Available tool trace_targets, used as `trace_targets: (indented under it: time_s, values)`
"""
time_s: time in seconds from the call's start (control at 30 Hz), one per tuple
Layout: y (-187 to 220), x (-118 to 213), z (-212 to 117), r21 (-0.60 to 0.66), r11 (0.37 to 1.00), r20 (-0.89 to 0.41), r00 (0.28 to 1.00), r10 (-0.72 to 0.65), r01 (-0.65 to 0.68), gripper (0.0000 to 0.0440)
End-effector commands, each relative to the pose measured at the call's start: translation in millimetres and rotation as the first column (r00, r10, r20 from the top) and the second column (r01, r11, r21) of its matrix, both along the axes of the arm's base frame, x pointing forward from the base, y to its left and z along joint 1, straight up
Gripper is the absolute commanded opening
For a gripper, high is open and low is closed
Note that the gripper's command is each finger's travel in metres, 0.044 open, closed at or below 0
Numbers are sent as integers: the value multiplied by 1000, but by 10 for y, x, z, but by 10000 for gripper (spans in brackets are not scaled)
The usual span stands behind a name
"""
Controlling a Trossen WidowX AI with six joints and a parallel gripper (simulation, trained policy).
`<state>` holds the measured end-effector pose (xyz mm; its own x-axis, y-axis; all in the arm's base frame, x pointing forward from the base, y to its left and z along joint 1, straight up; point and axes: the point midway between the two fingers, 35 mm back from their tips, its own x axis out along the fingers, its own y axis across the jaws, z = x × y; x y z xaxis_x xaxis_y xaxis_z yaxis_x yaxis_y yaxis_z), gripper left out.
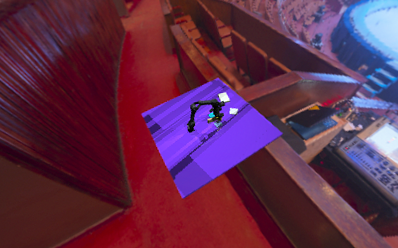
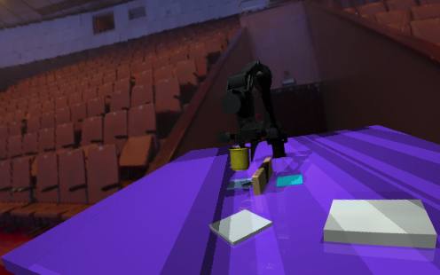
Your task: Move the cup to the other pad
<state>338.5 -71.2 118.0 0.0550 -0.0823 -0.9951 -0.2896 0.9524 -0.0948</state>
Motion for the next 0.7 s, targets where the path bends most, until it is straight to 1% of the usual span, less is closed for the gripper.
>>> trace_targets:
  time_s: [0.0, 0.33, 0.67]
  values:
    - [69, 41, 54, 4, 1000, 13, 1000, 4, -4, 24]
    - [376, 175, 171, 8, 999, 57, 998, 42, -42, 11]
    - [732, 254, 195, 14, 997, 90, 993, 80, -81, 2]
